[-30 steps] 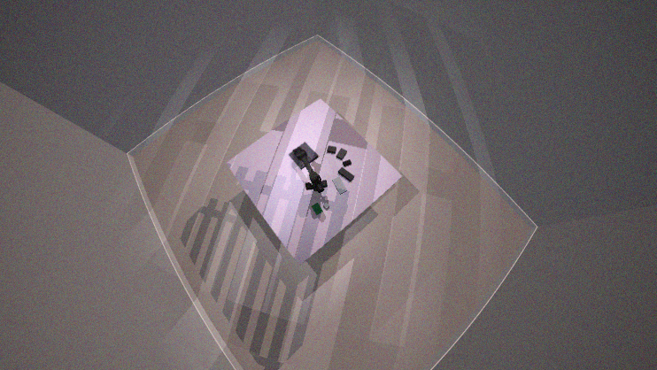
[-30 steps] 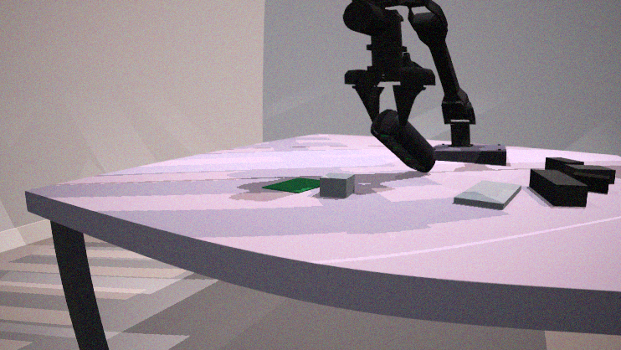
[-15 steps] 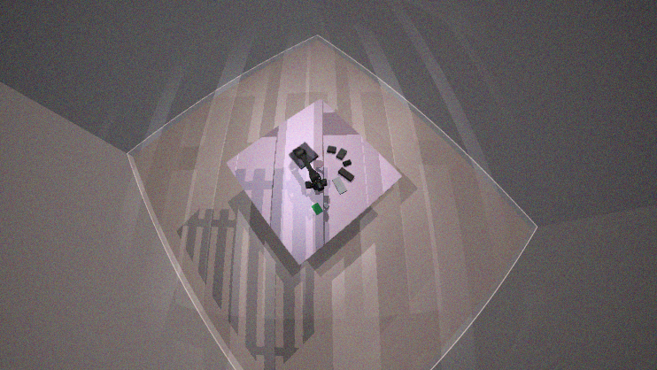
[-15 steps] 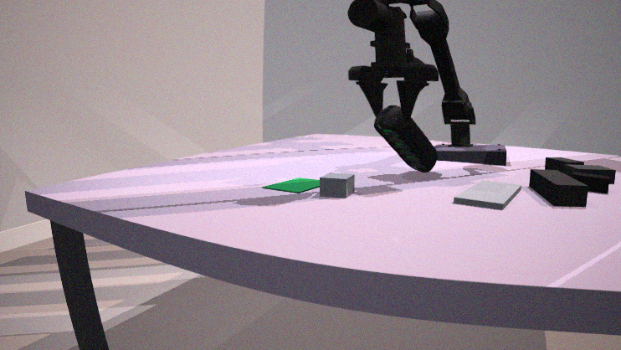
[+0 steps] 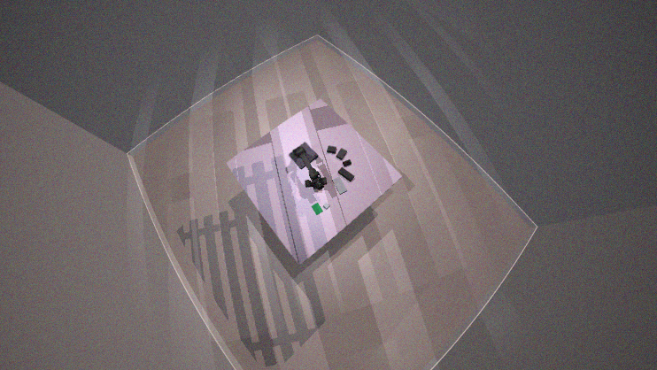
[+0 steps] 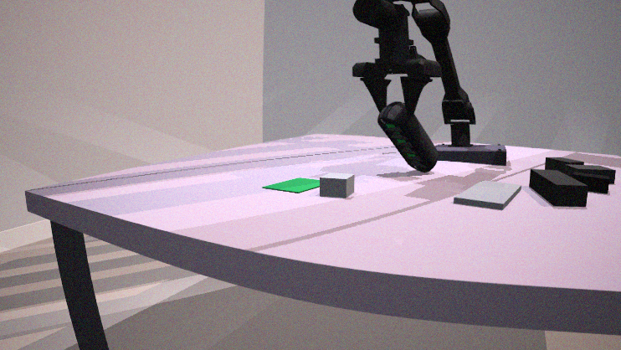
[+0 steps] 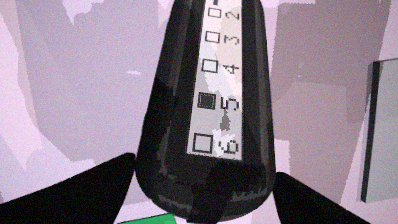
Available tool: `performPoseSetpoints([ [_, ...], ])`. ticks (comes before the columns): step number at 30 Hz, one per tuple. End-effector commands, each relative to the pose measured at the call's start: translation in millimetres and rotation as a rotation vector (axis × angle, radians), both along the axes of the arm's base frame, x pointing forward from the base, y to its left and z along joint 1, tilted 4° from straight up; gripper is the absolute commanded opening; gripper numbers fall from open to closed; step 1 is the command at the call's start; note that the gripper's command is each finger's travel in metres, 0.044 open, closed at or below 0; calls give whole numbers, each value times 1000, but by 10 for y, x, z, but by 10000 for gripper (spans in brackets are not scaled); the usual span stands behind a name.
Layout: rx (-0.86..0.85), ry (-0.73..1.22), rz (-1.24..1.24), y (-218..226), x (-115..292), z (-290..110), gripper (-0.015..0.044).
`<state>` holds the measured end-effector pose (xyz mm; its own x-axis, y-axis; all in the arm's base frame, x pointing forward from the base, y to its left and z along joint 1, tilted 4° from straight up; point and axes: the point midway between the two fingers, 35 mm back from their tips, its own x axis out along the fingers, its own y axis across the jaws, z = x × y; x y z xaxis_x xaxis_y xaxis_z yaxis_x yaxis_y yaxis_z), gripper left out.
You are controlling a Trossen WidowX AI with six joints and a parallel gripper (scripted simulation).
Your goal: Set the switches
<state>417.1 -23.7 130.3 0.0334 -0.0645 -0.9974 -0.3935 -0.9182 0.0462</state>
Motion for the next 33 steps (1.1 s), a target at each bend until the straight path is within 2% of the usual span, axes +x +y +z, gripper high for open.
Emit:
performPoseSetpoints([
  [1, 0, 6, -1, 30, -58, 28, 335],
  [33, 1, 7, -1, 130, -278, 116, 335],
])
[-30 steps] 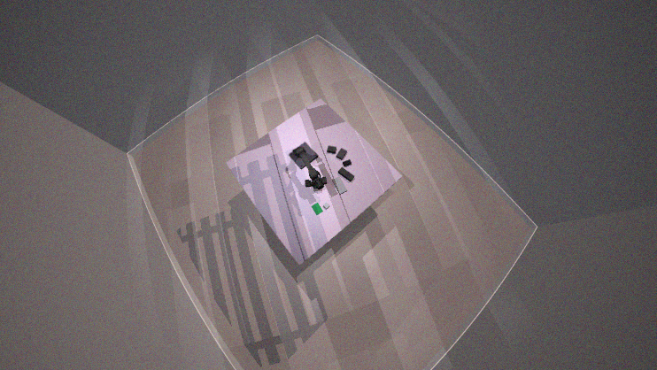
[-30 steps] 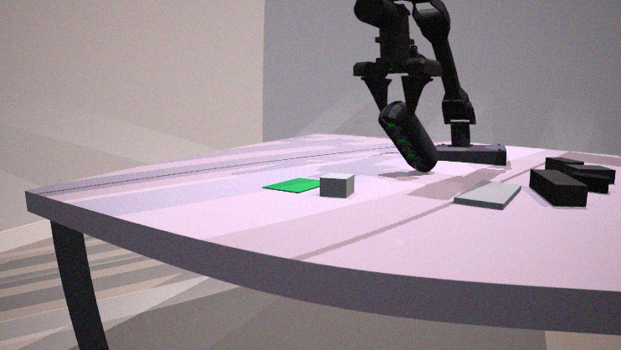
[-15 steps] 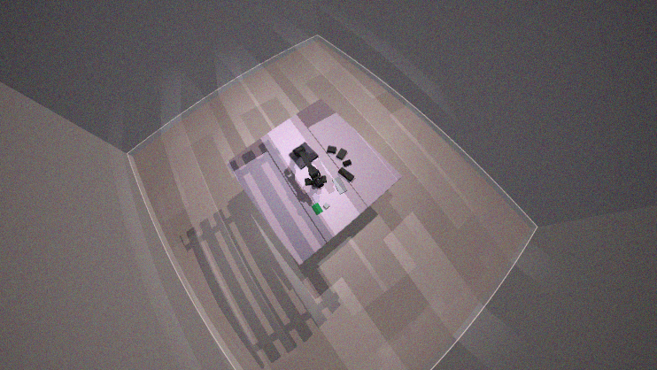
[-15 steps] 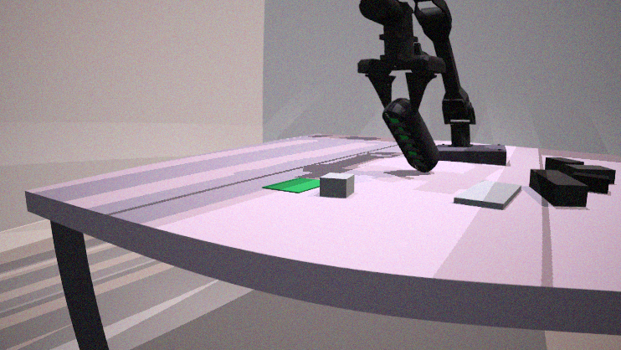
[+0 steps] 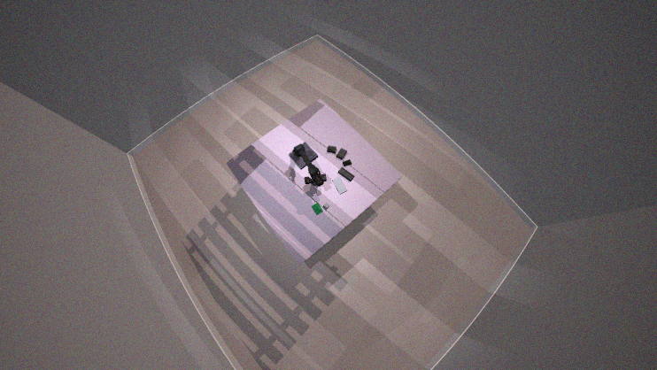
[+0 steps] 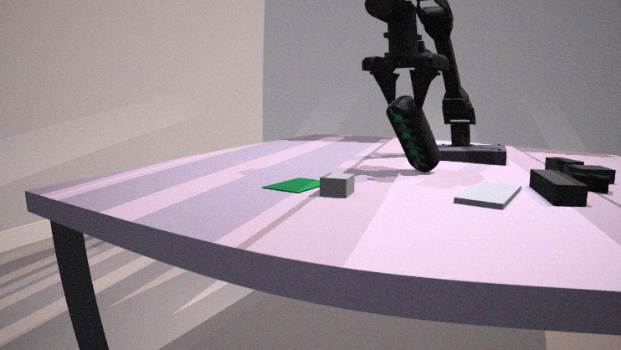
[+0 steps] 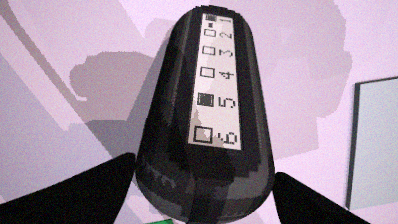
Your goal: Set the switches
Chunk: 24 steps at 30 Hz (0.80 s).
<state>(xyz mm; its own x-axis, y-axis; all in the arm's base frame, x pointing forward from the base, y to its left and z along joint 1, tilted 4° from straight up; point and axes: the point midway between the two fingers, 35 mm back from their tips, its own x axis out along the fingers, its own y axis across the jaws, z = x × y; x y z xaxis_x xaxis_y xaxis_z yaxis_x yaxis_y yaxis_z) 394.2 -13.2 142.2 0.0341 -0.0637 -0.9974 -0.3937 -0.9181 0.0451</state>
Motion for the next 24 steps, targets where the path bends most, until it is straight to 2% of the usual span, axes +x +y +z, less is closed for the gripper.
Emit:
performPoseSetpoints([
  [1, 0, 8, -1, 29, -56, -1, 335],
  [24, 1, 9, -1, 103, -224, 31, 335],
])
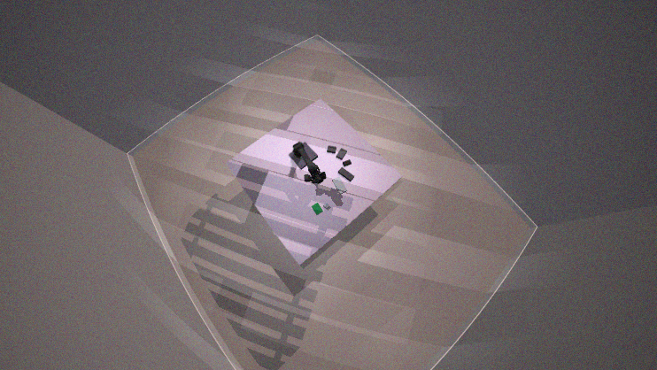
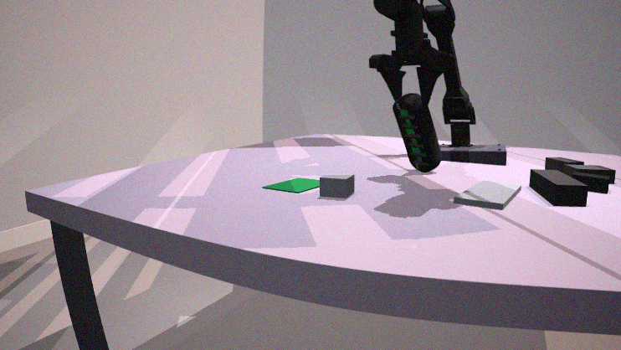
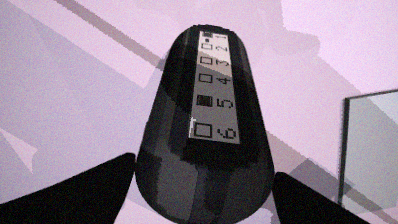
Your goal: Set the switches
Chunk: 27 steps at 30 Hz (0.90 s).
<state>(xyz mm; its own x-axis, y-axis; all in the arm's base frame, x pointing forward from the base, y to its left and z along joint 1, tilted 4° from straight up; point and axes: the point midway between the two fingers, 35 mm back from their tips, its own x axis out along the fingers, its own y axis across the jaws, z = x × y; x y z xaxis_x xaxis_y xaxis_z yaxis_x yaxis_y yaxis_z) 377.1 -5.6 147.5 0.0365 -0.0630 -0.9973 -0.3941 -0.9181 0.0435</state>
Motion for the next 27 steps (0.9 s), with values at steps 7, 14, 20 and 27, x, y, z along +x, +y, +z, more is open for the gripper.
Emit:
performPoseSetpoints([
  [7, 0, 12, 0, 49, -104, -15, 335],
  [14, 0, 12, 0, 72, -156, -11, 335],
  [20, 1, 13, 0, 93, -205, -10, 335],
  [27, 1, 13, 0, 127, -283, -10, 336],
])
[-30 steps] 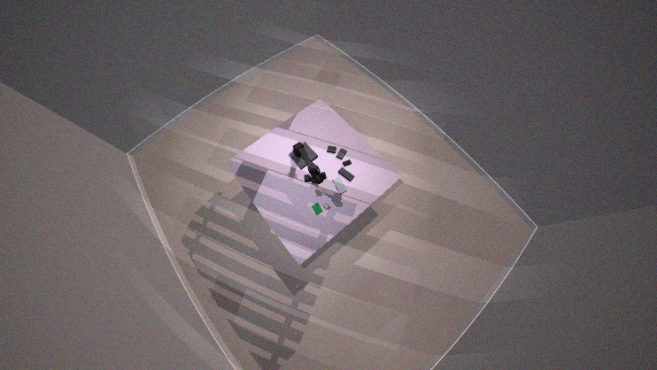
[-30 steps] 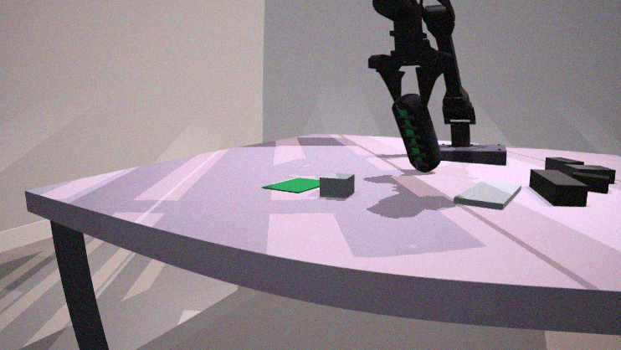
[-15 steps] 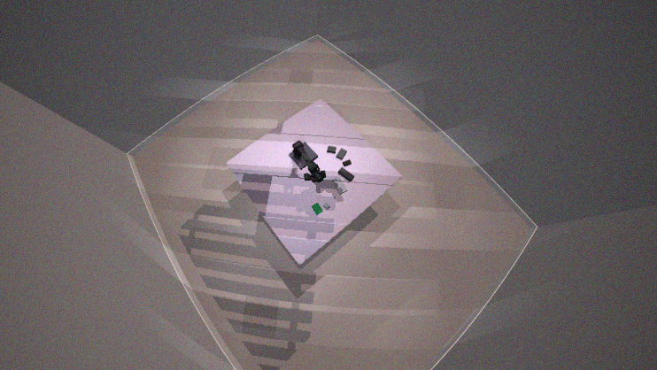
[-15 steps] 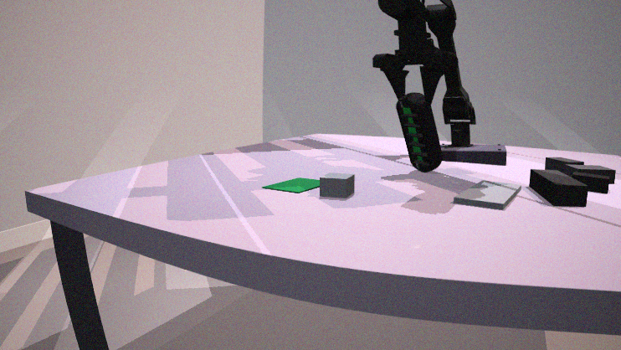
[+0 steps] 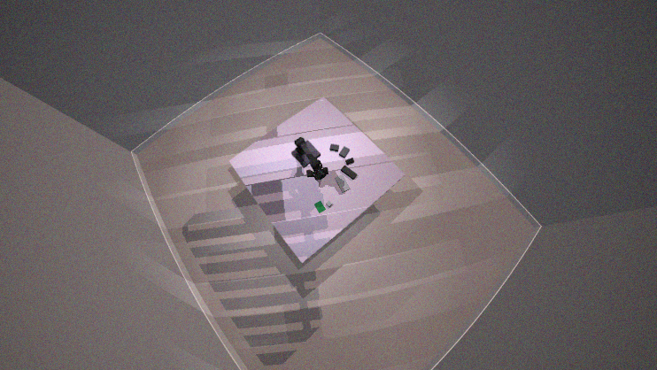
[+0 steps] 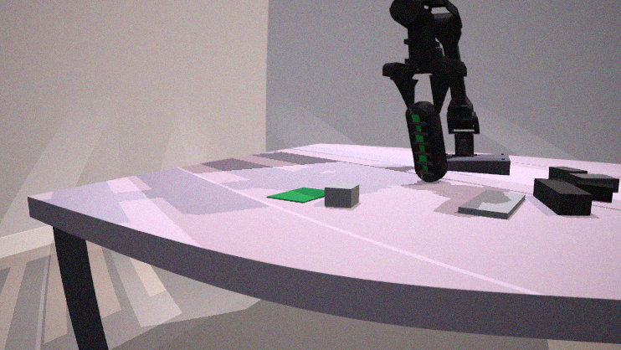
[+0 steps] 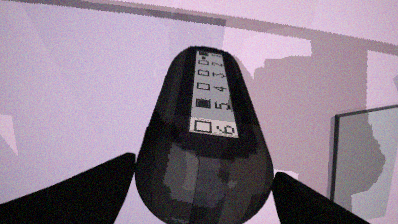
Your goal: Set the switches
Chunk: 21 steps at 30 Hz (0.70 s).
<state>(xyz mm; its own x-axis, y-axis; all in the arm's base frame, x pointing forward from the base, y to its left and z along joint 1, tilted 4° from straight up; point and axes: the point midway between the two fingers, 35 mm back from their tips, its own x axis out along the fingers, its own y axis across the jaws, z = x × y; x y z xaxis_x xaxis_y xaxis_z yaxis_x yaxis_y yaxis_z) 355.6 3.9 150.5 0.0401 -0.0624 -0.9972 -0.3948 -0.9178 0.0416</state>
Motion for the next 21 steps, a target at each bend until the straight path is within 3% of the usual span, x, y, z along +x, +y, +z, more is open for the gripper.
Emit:
performPoseSetpoints([
  [1, 0, 17, 0, 38, -80, -41, 336],
  [21, 1, 19, 0, 121, -273, -50, 338],
])
